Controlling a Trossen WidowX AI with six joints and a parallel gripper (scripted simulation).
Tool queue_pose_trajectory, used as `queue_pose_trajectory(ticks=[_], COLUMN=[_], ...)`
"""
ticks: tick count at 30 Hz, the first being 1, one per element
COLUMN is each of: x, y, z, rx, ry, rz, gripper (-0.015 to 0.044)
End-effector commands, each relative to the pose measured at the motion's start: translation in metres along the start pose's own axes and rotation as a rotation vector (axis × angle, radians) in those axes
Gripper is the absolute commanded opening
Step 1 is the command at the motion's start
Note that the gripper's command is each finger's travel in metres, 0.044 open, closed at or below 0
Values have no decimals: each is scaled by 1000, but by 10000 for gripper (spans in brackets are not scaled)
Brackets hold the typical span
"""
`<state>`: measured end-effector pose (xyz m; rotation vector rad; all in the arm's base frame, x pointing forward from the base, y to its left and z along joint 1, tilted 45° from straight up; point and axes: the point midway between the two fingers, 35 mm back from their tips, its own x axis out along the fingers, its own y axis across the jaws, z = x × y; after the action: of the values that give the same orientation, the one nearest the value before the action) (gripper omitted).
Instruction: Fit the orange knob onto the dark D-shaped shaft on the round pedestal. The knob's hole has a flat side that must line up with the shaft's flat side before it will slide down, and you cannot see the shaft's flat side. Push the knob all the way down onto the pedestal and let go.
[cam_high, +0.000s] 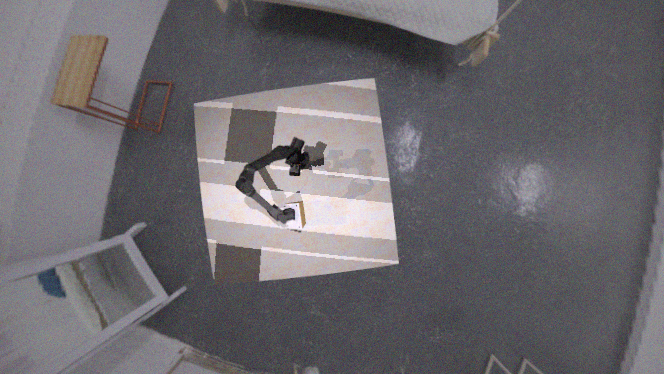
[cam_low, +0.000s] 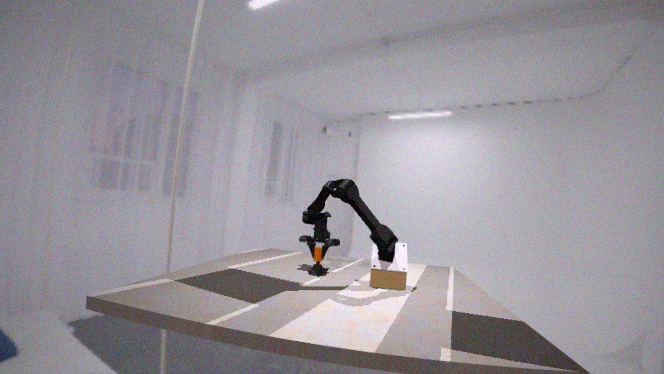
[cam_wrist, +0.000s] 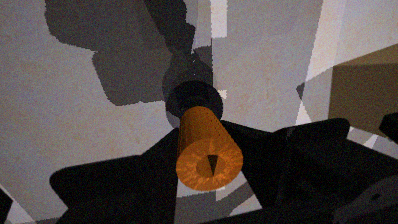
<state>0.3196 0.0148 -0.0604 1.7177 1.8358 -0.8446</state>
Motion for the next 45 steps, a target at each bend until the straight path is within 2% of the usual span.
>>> queue_pose_trajectory(ticks=[1, 45], x=[-1, -1], y=[2, -2], z=[1, 0], rx=[114, 155], ry=[-2, -1], rz=[3, 3], gripper=[0, 0])
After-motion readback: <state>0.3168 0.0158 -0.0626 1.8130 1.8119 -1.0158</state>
